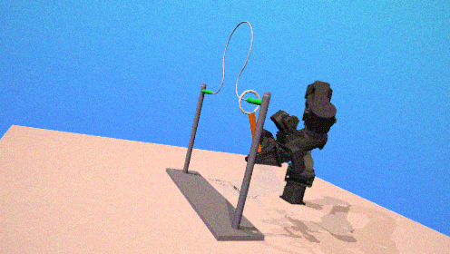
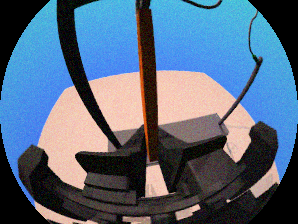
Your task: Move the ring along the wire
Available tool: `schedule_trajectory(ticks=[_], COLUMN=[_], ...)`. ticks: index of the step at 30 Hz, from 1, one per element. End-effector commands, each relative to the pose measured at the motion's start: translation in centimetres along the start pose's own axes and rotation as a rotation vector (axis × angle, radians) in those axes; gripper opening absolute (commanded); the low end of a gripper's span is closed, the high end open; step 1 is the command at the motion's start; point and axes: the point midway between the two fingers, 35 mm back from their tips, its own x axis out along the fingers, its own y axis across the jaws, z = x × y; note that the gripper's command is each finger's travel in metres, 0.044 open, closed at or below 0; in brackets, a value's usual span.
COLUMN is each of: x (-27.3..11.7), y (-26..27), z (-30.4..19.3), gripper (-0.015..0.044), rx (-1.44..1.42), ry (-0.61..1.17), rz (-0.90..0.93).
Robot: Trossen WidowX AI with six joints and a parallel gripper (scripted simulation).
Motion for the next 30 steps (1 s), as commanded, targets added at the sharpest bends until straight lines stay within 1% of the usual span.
schedule_trajectory(ticks=[1, 30], x=[-0.1, 0.6], y=[0.5, 1.1], z=[0.4, -1.1], gripper=[-0.015, -0.015], rx=[0.011, 0.011], ry=[-0.008, -0.009], rz=[-0.002, -0.003])
